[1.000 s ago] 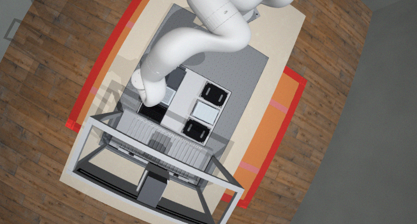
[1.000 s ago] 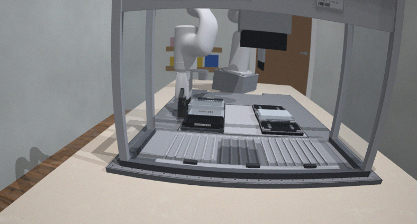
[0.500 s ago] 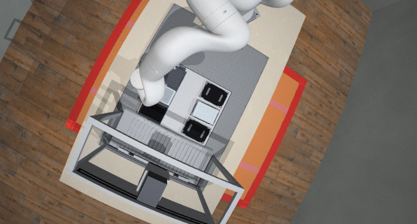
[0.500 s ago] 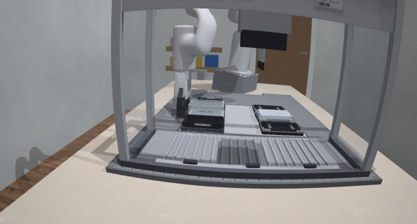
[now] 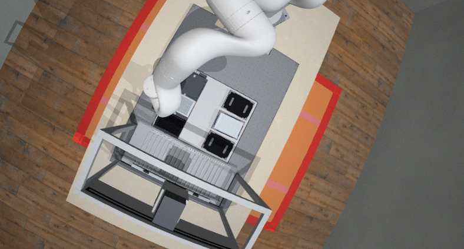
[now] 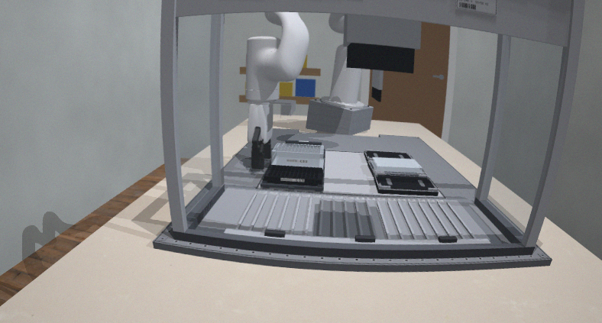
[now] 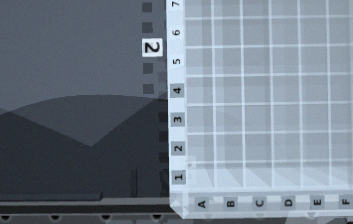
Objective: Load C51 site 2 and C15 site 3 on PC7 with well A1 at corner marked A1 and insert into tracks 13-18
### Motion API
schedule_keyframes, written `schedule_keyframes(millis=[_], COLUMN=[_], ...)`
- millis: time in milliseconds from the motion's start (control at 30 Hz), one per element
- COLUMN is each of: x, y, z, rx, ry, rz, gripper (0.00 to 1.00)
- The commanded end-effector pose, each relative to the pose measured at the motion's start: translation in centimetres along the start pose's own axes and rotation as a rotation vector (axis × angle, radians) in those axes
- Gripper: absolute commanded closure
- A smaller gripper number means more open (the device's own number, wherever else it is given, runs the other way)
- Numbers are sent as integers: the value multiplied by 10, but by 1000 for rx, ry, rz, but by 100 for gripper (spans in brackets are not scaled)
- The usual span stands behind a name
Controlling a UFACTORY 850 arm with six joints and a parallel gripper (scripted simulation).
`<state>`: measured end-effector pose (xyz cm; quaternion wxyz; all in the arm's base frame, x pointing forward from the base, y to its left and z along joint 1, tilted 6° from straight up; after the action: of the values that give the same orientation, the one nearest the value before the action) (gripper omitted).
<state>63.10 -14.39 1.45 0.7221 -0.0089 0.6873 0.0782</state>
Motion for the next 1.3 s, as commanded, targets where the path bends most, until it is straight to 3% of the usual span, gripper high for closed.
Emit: schedule_keyframes(millis=[0,1267], x=[-1,-1], y=[-2,-25], z=[1,1], rx=[0,0], ry=[-2,-2], rz=[-1,-1], gripper=[0,0])
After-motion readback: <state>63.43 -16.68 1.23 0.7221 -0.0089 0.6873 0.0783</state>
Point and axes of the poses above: the point where the finger pads meet when closed, its own x axis out along the fingers, its own z axis across the jaws, y = z × x, the point moved 9 cm from there along -x, back along the fingers, and after that the axes turned 1 degree about x, right-handed, at the moved point
